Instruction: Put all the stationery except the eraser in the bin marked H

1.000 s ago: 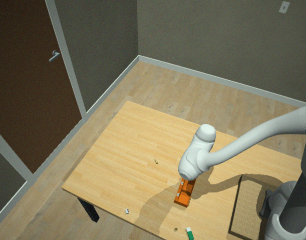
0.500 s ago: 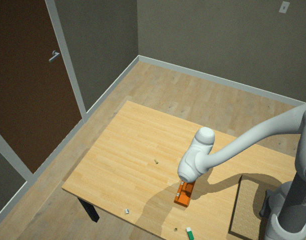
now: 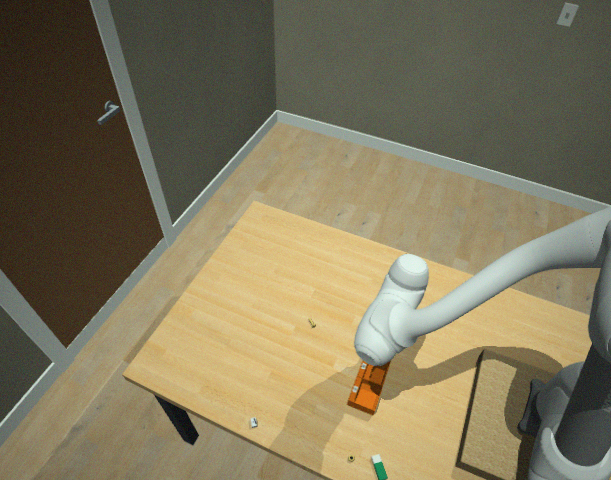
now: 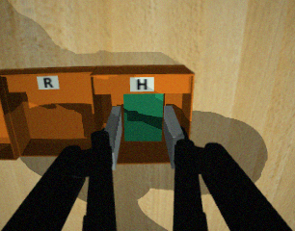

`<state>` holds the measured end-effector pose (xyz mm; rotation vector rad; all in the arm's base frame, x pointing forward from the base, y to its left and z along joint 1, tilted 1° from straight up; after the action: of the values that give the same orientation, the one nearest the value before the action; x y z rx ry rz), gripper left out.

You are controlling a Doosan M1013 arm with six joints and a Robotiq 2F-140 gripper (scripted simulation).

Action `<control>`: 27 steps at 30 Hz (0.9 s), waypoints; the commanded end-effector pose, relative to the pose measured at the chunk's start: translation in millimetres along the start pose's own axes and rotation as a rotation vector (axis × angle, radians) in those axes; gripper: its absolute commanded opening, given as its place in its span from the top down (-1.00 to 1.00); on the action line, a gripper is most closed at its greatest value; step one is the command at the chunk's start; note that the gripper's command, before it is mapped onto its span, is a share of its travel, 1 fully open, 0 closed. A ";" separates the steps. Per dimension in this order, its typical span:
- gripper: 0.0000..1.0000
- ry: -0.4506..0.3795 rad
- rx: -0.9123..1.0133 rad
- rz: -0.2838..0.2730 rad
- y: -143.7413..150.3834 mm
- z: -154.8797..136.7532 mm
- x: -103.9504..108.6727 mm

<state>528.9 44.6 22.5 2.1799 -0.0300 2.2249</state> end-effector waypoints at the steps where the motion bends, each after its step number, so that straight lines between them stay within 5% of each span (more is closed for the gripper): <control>1: 0.30 0.000 0.000 0.000 0.0 0.0 0.1; 27: 0.30 0.000 0.000 0.000 0.0 0.0 20.1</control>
<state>528.6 44.7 40.3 2.1799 -0.0300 2.2249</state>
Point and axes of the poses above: the point where the finger pads meet when closed, its own x axis back along the fingers, its own y axis across the jaws, z = x × y, the point moved 2 cm from there along x, back along the fingers, and after that the axes turned 11 degrees about -x, right-handed, at the moved point
